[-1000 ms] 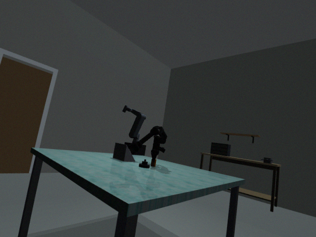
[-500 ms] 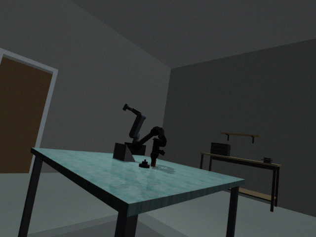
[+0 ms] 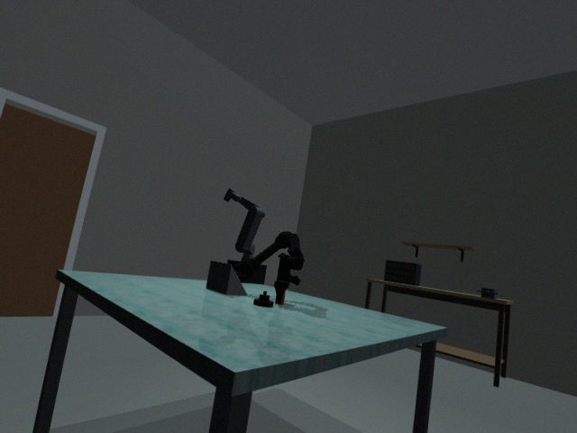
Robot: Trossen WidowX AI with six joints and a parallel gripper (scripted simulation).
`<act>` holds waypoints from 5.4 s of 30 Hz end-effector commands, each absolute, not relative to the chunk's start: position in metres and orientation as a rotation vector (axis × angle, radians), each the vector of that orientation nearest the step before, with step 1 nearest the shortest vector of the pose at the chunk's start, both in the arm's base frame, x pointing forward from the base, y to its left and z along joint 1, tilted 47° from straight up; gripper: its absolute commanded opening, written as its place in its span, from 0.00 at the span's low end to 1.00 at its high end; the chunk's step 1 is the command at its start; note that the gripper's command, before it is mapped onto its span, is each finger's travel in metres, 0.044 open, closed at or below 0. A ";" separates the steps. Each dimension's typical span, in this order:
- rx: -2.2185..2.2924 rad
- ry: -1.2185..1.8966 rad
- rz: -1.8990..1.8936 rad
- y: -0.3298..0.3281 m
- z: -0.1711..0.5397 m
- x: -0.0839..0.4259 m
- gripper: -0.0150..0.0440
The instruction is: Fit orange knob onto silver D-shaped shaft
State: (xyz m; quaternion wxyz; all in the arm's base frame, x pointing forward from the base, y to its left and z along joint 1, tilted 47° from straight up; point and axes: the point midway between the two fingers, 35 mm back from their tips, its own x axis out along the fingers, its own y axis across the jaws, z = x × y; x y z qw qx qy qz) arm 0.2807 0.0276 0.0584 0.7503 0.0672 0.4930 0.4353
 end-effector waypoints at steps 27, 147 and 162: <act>0.180 1.087 0.893 -0.045 0.141 0.276 0.25; -0.110 1.071 0.372 -0.077 0.207 0.244 0.25; 0.076 1.089 0.686 -0.062 0.181 0.253 0.25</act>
